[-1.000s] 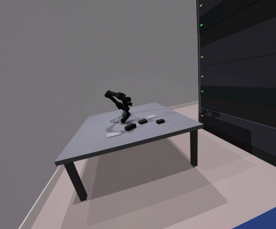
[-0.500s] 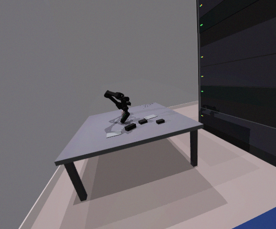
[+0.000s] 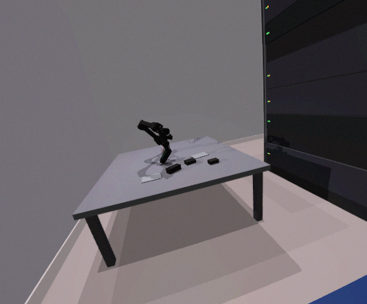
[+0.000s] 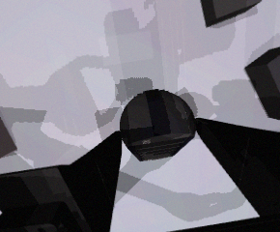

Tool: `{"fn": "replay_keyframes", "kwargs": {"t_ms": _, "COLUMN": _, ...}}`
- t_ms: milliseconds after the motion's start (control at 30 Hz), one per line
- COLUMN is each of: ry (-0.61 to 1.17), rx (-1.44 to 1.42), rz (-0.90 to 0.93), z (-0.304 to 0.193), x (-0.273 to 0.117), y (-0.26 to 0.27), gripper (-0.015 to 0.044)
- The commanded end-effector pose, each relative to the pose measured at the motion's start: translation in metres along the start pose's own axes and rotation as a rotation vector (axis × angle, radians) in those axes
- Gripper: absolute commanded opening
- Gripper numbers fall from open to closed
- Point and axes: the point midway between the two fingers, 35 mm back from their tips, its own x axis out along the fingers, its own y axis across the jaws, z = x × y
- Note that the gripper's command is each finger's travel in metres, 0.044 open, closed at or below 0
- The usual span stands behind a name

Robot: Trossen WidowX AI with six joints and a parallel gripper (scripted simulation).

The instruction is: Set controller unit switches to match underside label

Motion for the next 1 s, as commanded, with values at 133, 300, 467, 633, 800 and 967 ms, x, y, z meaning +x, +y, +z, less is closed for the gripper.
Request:
{"fn": "replay_keyframes", "kwargs": {"t_ms": 133, "ry": -0.013, "rx": 0.005, "rz": -0.007, "z": -0.011, "x": -0.005, "y": -0.001, "gripper": 0.0335}}
{"fn": "replay_keyframes", "kwargs": {"t_ms": 300, "ry": -0.023, "rx": 0.005, "rz": -0.007, "z": -0.015, "x": -0.007, "y": -0.001, "gripper": 0.0335}}
{"fn": "replay_keyframes", "kwargs": {"t_ms": 467, "ry": -0.034, "rx": 0.005, "rz": -0.007, "z": -0.019, "x": -0.009, "y": -0.001, "gripper": 0.0335}}
{"fn": "replay_keyframes", "kwargs": {"t_ms": 633, "ry": -0.044, "rx": 0.005, "rz": -0.007, "z": -0.023, "x": -0.010, "y": 0.000, "gripper": 0.0335}}
{"fn": "replay_keyframes", "kwargs": {"t_ms": 800, "ry": -0.054, "rx": 0.005, "rz": -0.007, "z": -0.027, "x": -0.012, "y": 0.000, "gripper": 0.0335}}
{"fn": "replay_keyframes", "kwargs": {"t_ms": 967, "ry": -0.065, "rx": 0.005, "rz": -0.007, "z": -0.031, "x": -0.013, "y": 0.000, "gripper": 0.0335}}
